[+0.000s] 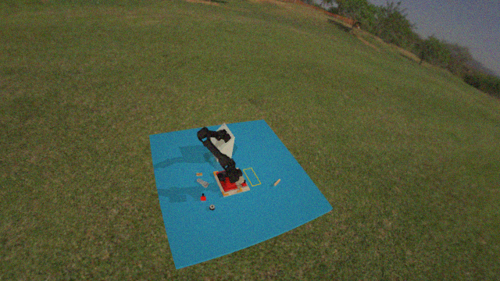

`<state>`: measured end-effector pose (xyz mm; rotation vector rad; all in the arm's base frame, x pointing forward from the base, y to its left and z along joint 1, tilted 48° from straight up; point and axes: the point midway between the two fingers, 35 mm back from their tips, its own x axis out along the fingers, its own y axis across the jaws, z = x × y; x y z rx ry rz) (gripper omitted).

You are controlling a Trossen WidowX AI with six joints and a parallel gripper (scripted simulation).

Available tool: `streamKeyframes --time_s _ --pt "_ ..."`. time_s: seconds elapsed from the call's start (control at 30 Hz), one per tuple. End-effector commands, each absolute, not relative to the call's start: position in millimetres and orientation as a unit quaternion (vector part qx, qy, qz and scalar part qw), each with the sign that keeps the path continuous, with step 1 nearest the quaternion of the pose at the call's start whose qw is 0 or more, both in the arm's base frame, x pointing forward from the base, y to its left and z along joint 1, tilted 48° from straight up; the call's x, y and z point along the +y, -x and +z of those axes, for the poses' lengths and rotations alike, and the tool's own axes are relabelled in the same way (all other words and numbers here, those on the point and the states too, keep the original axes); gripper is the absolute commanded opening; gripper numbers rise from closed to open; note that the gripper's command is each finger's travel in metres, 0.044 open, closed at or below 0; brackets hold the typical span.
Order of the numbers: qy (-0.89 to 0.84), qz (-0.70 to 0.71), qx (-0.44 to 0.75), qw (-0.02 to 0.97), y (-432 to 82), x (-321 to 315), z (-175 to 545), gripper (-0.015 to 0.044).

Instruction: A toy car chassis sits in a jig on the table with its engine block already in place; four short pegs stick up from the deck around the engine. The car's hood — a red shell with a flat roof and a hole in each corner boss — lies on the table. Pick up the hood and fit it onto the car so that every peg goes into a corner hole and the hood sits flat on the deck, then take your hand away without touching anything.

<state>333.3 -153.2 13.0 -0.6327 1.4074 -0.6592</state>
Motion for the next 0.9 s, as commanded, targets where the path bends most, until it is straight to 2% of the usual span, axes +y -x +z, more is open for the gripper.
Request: streamKeyframes --time_s 0.0,0.87 --pt "0.279 -0.293 0.624 0.669 -333.1 -151.7 14.2 0.0000" --pt "0.282 -0.293 0.622 0.669 -332.4 -151.2 14.5 0.0000"
